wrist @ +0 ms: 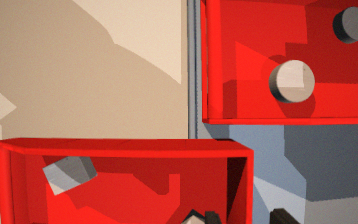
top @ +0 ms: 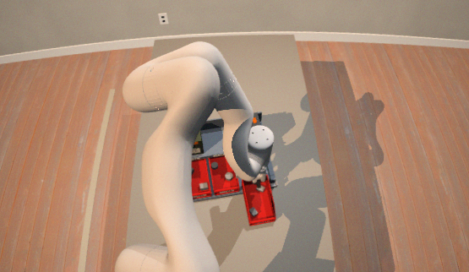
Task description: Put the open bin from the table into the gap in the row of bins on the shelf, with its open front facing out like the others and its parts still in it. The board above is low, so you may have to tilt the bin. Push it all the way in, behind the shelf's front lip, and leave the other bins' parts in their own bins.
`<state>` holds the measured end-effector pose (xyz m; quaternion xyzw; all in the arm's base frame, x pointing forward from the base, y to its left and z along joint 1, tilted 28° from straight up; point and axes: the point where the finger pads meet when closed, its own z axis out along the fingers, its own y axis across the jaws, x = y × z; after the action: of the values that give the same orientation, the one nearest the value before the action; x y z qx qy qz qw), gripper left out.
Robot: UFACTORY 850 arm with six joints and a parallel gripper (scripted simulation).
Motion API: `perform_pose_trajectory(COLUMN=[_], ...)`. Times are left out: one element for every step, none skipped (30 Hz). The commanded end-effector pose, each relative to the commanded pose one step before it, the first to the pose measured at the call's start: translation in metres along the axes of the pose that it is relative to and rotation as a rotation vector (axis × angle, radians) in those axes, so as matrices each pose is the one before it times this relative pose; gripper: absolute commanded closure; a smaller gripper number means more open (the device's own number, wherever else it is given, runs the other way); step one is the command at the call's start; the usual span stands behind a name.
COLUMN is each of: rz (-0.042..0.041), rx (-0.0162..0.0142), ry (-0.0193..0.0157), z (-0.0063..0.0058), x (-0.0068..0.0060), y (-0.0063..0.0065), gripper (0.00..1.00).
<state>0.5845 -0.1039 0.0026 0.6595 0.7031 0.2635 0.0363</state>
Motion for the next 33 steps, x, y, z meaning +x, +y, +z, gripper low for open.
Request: perform_pose_trajectory(rz=[-0.00068,0.0,0.0,0.0,0.0,0.0,0.0,0.0,0.0,0.0,0.0,0.0,0.0,0.00009,-0.00003,-0.00003,-0.00003,-0.00003,0.0,0.0,0.0,0.0,0.0,0.0,0.0,0.0,0.0,0.0,0.0,0.0,0.00012,-0.00004,-0.00004], rx=[-0.00187,0.0,0.0,0.0,0.0,0.0,0.0,0.0,0.0,0.0,0.0,0.0,0.0,0.00014,-0.00004,-0.00004,-0.00004,-0.00004,0.0,0.0,0.0,0.0,0.0,0.0,0.0,0.0,0.0,0.0,0.0,0.0,0.00014,-0.00004,-0.00004], ry=[-0.00067,0.0,0.0,0.0,0.0,0.0,0.0,0.0,0.0,0.0,0.0,0.0,0.0,0.00005,-0.00002,-0.00002,-0.00002,-0.00002,0.0,0.0,0.0,0.0,0.0,0.0,0.0,0.0,0.0,0.0,0.0,0.0,0.00005,-0.00003,-0.00003], z=[-0.02295,0.0,0.0,0.0,0.0,0.0,0.0,0.0,0.0,0.0,0.0,0.0,0.0,-0.00878,-0.00898,-0.00898,-0.00898,-0.00898,0.0,0.0,0.0,0.0,0.0,0.0,0.0,0.0,0.0,0.0,0.0,0.0,-0.00134,-0.00166,-0.00166], x=[-0.00044,0.0,0.0,0.0,0.0,0.0,0.0,0.0,0.0,0.0,0.0,0.0,0.0,0.00003,-0.00001,-0.00001,-0.00001,-0.00001,0.0,0.0,0.0,0.0,0.0,0.0,0.0,0.0,0.0,0.0,0.0,0.0,0.00003,-0.00003,-0.00003], y=[0.00272,0.0,0.0,0.0,0.0,0.0,0.0,0.0,0.0,0.0,0.0,0.0,0.0,0.00049,0.00062,0.00062,0.00062,0.00062,0.0,0.0,0.0,0.0,0.0,0.0,0.0,0.0,0.0,0.0,0.0,0.0,-0.00002,0.00018,0.00018], gripper=[0.66,0.66,0.66,0.66,0.66,0.66,0.66,0.66,0.66,0.66,0.66,0.66,0.66,0.66,0.66,0.66,0.66,0.66,0.66,0.66,0.66,0.66,0.66,0.66,0.66,0.66,0.66,0.66,0.66,0.66,0.66,0.66,0.66])
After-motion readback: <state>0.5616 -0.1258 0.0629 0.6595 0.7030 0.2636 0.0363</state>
